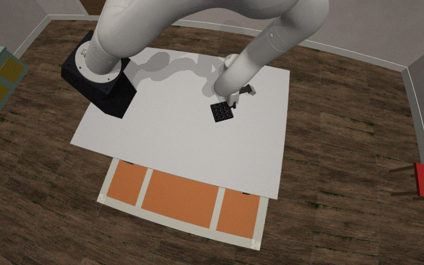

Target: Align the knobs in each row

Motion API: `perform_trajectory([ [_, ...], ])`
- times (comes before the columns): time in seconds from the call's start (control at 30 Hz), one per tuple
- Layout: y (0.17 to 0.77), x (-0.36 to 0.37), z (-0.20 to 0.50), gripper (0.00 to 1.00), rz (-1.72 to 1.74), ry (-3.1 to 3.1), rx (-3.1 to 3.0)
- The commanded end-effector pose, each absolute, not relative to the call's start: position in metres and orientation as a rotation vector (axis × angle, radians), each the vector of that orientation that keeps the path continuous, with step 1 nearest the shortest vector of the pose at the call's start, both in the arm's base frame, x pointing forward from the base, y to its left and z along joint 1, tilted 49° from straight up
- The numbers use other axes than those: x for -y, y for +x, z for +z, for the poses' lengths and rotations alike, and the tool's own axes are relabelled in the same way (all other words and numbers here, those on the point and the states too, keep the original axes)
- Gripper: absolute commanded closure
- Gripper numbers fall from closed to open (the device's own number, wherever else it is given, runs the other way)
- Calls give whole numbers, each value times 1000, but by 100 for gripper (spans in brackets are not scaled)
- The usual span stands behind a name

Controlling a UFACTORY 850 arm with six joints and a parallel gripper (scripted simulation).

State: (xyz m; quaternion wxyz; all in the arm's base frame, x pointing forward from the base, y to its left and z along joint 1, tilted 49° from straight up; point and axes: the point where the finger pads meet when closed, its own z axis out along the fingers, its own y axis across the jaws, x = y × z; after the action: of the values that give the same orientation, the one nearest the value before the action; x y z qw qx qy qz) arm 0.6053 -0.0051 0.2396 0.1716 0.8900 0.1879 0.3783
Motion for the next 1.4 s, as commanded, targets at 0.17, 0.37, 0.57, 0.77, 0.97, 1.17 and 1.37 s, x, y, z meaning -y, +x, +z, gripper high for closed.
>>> perform_trajectory([
  [0.17,605,5,240,81,1075,2526,-533],
  [0.37,605,5,240,81,1075,2526,-533],
  [0.57,606,5,240,81,1075,2526,-533],
  [0.77,606,5,239,81,1075,2526,-533],
  [0.97,609,6,237,81,1075,2526,-533],
  [1.17,614,7,233,81,1075,2526,-533],
  [1.37,617,7,230,81,1075,2526,-533],
])
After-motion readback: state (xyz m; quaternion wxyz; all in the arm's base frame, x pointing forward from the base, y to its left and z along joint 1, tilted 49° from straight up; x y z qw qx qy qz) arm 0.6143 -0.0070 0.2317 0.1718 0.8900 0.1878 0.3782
